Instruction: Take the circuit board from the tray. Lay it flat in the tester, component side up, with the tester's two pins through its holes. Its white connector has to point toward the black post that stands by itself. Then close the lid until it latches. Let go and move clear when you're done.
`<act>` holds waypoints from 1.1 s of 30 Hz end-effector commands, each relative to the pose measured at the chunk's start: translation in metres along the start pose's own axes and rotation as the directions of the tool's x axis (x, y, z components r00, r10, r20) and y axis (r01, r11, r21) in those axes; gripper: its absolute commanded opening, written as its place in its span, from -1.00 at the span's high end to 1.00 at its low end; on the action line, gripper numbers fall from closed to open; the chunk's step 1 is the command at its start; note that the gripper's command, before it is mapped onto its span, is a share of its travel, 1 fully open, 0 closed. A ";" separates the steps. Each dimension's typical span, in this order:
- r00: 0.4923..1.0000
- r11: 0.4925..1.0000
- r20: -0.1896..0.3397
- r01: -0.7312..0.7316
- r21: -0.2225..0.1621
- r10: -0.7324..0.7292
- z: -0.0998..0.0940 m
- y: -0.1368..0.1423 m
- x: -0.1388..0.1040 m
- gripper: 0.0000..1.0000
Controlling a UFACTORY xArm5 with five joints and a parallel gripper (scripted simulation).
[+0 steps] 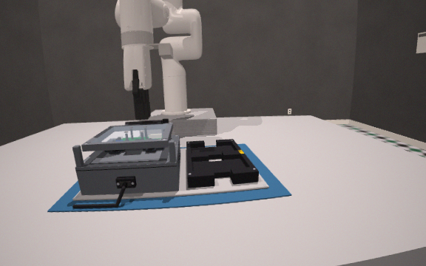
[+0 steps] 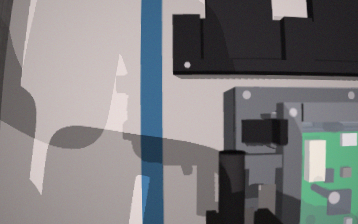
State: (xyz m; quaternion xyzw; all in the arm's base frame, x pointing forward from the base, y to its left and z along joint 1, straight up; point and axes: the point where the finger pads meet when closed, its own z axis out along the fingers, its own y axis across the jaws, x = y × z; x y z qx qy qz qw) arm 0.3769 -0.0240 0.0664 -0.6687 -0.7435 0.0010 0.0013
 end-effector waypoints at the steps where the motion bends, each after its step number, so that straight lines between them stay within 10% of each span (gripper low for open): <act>1: 1.000 1.000 0.001 0.000 -0.003 0.000 -0.015 0.001 0.000 0.53; 33: 1.000 1.000 0.001 0.000 -0.003 0.000 -0.074 0.001 0.000 0.53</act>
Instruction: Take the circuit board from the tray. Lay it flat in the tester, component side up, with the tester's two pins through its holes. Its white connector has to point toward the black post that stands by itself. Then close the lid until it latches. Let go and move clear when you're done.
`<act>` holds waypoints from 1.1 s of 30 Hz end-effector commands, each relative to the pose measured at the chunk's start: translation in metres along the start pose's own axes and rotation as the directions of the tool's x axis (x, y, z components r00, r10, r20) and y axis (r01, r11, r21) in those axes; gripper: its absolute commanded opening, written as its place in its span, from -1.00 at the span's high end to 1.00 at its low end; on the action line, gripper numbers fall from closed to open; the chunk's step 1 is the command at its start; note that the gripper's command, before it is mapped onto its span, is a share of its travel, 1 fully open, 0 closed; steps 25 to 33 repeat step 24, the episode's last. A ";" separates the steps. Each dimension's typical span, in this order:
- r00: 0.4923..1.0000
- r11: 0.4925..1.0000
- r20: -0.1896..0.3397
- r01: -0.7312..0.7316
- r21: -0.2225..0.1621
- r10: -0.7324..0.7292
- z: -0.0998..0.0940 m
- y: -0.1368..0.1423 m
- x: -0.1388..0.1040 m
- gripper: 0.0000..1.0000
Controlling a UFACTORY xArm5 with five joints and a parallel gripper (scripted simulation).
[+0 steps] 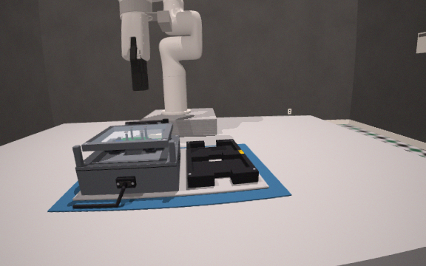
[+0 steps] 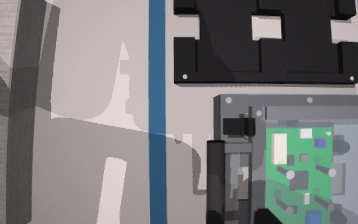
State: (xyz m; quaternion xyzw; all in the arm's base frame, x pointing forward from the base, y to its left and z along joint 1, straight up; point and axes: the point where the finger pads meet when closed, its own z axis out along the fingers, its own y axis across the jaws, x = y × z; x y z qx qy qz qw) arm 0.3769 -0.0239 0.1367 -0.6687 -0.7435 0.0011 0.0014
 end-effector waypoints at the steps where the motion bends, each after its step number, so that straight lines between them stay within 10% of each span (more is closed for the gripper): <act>1: 1.000 1.000 0.001 0.000 -0.004 0.000 -0.004 0.001 0.000 0.53; 5: 1.000 1.000 0.001 0.000 -0.004 0.000 -0.004 0.001 0.000 0.53; 6: 1.000 1.000 0.001 0.000 -0.004 0.000 -0.004 0.001 0.000 -1.00; 33: 1.000 1.000 0.001 0.000 -0.004 0.000 -0.004 0.001 0.000 -1.00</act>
